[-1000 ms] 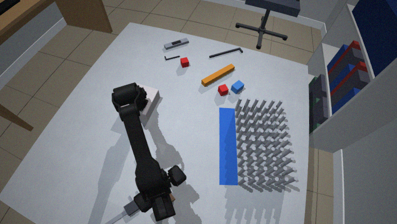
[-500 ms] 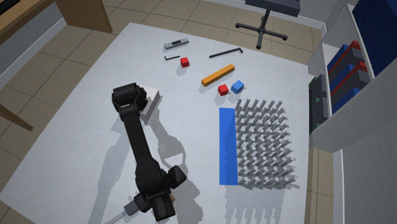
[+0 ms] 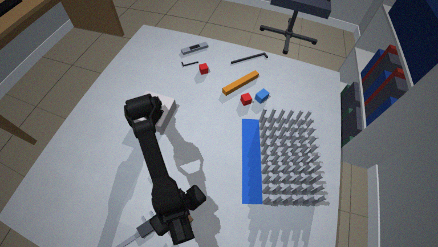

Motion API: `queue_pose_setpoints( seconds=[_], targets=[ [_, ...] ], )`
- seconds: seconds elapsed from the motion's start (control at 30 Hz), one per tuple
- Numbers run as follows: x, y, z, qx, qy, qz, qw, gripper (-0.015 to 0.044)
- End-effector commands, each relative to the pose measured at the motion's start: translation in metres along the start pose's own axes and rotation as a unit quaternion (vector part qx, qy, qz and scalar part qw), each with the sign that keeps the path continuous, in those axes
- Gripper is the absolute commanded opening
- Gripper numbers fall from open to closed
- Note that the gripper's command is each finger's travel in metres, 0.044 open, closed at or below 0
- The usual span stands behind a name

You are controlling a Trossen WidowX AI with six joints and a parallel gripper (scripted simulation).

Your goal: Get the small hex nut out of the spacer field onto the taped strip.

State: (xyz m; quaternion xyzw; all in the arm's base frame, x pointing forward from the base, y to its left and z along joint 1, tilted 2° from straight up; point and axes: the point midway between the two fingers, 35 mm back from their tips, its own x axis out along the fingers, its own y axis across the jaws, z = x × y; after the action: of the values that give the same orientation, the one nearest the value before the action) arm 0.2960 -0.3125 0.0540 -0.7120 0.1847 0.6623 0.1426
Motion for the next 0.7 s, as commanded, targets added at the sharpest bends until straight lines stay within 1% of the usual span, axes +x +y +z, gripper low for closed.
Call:
queue_pose_setpoints(
  seconds=[0.0, 0.67],
  targets=[
    [0.01, -0.001, 0.003, 0.003, -0.007, -0.001, 1.0, 0.028],
    [0.041, -0.001, 0.006, 0.002, -0.007, -0.001, 1.0, 0.028]
  ],
)
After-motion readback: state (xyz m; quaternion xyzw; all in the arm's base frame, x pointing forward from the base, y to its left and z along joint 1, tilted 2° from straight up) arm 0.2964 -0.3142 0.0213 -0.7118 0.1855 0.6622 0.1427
